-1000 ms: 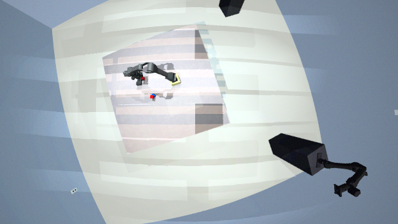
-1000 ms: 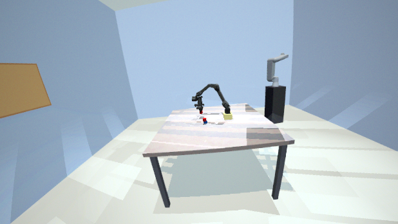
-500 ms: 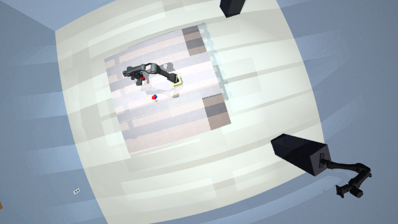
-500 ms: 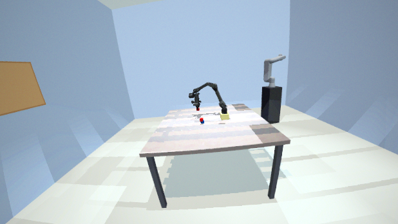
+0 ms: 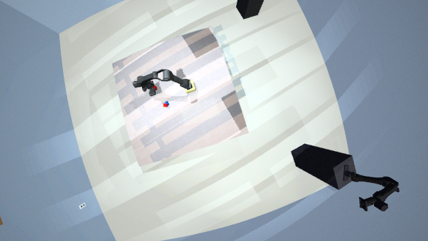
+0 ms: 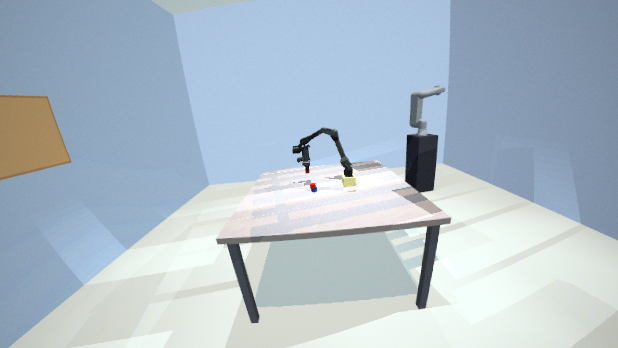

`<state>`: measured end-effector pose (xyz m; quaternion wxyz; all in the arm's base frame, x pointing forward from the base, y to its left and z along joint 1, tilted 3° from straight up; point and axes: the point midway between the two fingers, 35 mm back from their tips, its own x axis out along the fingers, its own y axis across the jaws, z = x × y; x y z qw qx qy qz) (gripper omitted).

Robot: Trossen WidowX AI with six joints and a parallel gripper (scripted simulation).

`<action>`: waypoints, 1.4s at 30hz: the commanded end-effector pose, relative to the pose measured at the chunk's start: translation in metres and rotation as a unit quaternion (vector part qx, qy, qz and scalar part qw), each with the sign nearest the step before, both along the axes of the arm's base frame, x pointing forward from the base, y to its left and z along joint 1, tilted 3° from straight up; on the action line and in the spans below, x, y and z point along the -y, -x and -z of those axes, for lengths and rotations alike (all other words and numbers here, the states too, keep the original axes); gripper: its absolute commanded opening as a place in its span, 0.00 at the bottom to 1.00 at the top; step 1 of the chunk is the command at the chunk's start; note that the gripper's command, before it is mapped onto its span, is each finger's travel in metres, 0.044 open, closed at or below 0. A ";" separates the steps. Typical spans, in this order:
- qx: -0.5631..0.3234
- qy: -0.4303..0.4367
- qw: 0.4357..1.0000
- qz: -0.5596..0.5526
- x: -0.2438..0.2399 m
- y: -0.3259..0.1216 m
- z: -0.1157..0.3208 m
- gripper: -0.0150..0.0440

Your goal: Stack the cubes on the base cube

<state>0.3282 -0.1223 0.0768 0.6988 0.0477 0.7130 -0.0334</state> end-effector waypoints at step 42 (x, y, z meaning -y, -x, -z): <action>0.017 -0.010 0.873 -0.488 -0.134 0.025 0.002 0.43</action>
